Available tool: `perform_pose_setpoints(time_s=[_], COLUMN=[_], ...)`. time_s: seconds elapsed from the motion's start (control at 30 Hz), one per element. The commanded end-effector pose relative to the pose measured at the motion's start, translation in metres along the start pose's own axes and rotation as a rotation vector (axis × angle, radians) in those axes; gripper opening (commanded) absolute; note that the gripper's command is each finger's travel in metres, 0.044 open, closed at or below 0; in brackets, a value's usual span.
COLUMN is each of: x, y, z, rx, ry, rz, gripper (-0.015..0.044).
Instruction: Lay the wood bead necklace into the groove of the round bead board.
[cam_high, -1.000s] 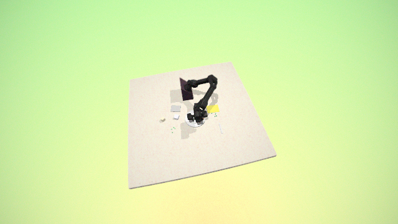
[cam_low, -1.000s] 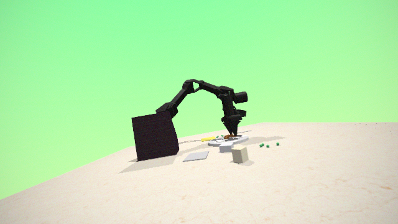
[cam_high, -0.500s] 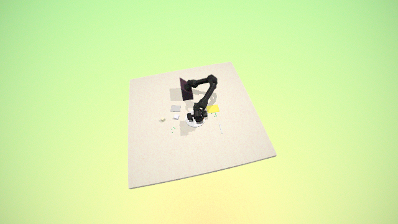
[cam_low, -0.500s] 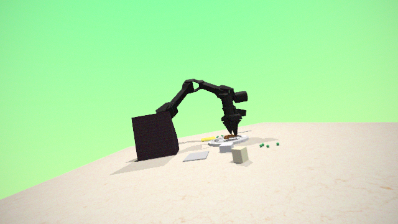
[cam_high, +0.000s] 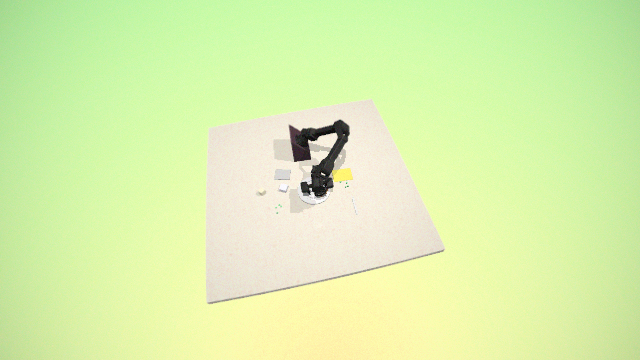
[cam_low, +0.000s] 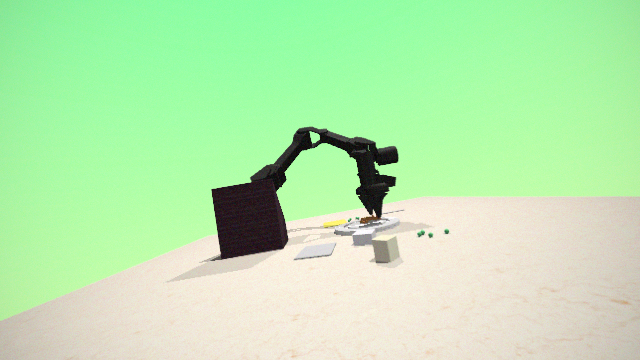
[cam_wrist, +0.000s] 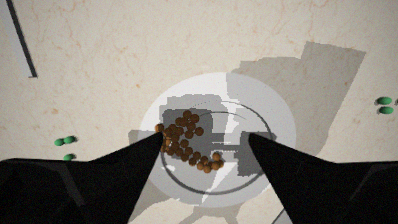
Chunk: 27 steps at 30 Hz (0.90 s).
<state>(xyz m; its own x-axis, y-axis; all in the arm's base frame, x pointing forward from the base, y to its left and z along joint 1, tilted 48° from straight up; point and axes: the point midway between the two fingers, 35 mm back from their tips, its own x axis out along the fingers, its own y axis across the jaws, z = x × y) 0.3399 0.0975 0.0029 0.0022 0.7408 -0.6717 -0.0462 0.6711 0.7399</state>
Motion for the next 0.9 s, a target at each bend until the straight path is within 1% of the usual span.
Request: perform_pose_setpoints(time_s=[0.0,0.33,0.4,0.57,0.8,0.87], x=[0.0,0.0,-0.002,-0.011,-0.024,-0.027], y=[0.0,0.0,0.003,0.025,0.054,0.059], z=[0.0,0.0,-0.001,-0.008,-0.021,-0.024], rx=[-0.004,-0.004,0.052,0.478,1.099,1.212], ry=[0.0,0.0,0.0,0.001,0.003,0.003], rz=[0.002,0.002,0.002,0.002,0.002,0.002], gripper=[0.044,0.044,0.0387,0.0256,0.025,0.025])
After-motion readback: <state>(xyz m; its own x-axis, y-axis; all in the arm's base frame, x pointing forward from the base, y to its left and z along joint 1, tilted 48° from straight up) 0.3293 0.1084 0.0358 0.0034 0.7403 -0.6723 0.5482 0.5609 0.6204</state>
